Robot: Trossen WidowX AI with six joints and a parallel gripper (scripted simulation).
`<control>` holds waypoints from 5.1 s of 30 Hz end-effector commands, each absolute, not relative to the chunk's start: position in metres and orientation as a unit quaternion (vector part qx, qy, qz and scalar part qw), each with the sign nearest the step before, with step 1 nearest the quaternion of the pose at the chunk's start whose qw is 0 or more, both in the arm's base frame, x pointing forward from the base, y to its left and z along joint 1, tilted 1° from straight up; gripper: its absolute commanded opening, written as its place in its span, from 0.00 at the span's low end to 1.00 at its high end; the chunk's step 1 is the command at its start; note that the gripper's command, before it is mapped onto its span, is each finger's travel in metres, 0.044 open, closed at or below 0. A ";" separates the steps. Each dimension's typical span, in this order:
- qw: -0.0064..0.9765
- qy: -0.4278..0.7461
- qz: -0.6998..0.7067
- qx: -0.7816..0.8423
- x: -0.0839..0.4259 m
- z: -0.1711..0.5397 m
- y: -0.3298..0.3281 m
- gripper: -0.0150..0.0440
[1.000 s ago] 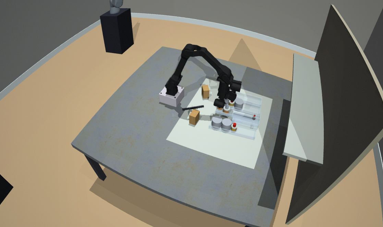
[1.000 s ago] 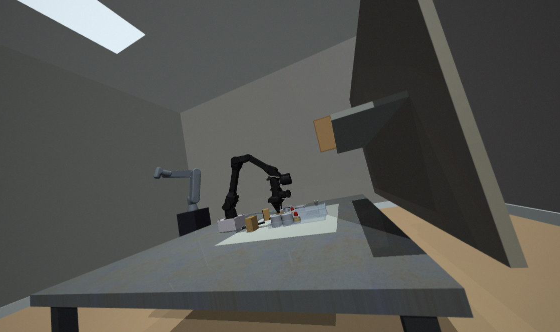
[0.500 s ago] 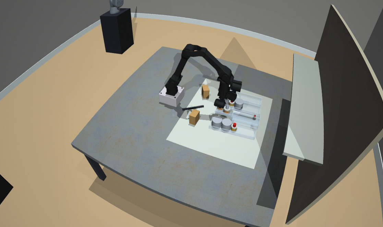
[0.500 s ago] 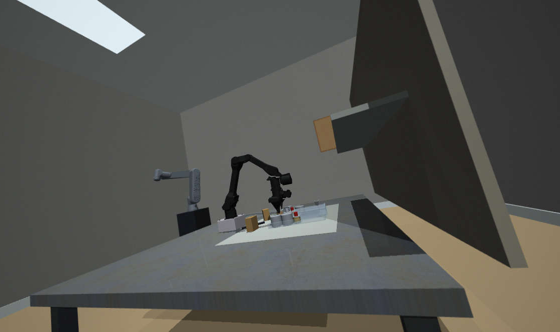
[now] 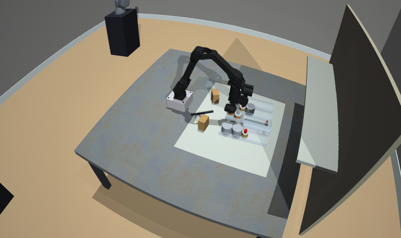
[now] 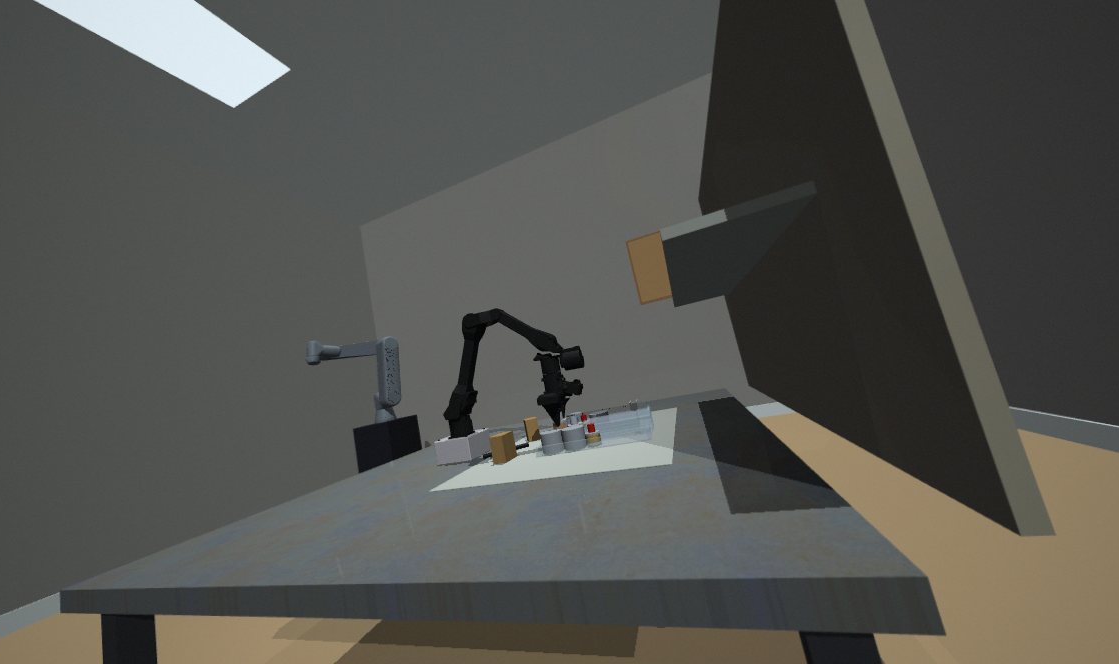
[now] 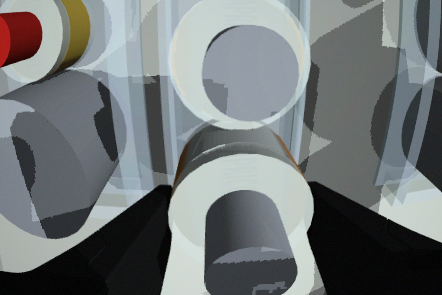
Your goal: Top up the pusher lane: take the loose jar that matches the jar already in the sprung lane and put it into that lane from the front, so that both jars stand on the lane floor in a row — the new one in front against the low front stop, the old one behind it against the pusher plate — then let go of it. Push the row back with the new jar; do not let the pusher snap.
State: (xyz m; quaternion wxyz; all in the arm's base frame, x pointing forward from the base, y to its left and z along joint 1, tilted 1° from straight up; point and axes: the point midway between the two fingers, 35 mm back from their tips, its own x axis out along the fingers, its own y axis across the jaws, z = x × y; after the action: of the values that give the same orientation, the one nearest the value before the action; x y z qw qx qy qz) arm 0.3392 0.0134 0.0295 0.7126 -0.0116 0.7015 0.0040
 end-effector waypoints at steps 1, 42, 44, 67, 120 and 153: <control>0.724 0.690 0.005 -0.013 0.349 0.032 0.013 0.25; 0.724 0.690 0.005 -0.013 0.348 0.017 0.013 0.25; 0.724 0.690 0.005 -0.013 0.348 0.016 0.013 0.25; 0.724 0.690 0.005 -0.013 0.346 0.009 0.013 0.25; 0.723 0.690 0.005 -0.013 0.337 0.008 0.013 0.25; 0.723 0.690 0.005 -0.013 0.333 0.007 0.013 0.65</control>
State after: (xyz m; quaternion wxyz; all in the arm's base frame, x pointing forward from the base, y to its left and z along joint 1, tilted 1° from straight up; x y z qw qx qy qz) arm 0.3327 0.0130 0.0068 0.7227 -0.0122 0.6911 0.0046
